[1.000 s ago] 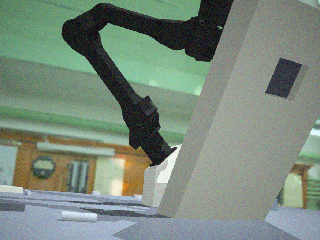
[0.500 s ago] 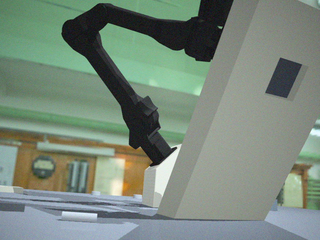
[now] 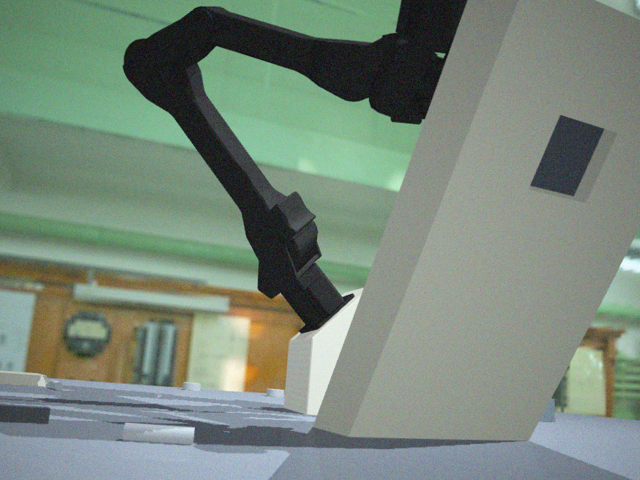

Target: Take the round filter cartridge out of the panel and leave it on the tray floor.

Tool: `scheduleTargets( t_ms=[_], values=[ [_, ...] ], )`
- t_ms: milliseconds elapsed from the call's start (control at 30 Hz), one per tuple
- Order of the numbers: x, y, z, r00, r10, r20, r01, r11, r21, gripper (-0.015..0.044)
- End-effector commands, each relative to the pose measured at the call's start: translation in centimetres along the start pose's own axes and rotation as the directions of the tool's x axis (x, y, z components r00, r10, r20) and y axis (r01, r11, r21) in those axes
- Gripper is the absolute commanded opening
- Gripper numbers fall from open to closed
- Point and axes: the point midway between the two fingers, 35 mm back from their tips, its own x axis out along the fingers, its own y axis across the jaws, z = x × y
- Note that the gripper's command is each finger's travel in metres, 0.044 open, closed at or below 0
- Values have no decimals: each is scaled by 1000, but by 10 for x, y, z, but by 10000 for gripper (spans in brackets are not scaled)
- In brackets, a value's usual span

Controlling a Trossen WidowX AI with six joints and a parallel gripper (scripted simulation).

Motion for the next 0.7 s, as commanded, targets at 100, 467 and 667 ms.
scheduleTargets(
  t_ms=[100, 467, 667],
  values=[
    [0, 1, -2, 1000, 3, -1, -3, 1000, -5, 107],
    [3, 1, -2, 1000, 2, -1, -2, 1000, -4, 107],
    [4, 1, -2, 1000, 3, -1, -3, 1000, -5, 107]
  ],
)
